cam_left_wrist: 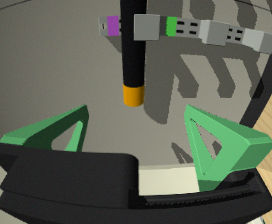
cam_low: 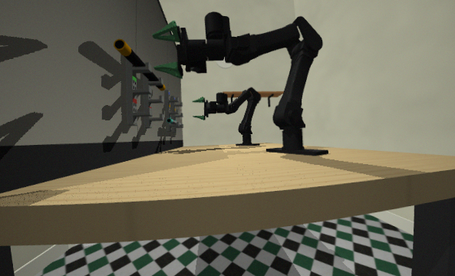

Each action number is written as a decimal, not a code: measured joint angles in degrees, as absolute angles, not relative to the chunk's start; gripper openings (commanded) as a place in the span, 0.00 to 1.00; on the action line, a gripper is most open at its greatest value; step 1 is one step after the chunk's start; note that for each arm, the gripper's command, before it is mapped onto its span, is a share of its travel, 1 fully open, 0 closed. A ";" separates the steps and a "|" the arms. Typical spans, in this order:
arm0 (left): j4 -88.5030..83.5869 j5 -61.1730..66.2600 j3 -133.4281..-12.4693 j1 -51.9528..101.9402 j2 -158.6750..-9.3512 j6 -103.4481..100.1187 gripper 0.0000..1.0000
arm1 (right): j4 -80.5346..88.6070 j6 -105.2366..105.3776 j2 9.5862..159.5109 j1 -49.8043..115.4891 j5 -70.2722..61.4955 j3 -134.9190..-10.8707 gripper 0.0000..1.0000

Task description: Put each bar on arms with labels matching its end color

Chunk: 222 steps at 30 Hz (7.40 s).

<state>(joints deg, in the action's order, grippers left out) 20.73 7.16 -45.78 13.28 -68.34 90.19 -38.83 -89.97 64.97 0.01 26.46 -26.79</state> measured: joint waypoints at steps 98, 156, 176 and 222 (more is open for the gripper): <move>21.50 5.63 -62.67 14.94 -87.50 90.19 0.81 | -38.83 -89.97 64.97 0.01 26.46 -26.79 1.00; 21.47 5.54 -62.67 14.92 -87.50 90.19 0.00 | -38.83 -89.97 64.97 0.01 26.46 -26.79 1.00; 17.93 5.54 -64.49 14.94 -87.53 90.26 0.00 | -38.83 -89.97 64.97 0.01 26.46 -26.79 1.00; 7.16 3.18 -70.43 14.17 -85.93 92.16 0.00 | -38.83 -89.97 64.97 -0.01 26.46 -26.79 1.00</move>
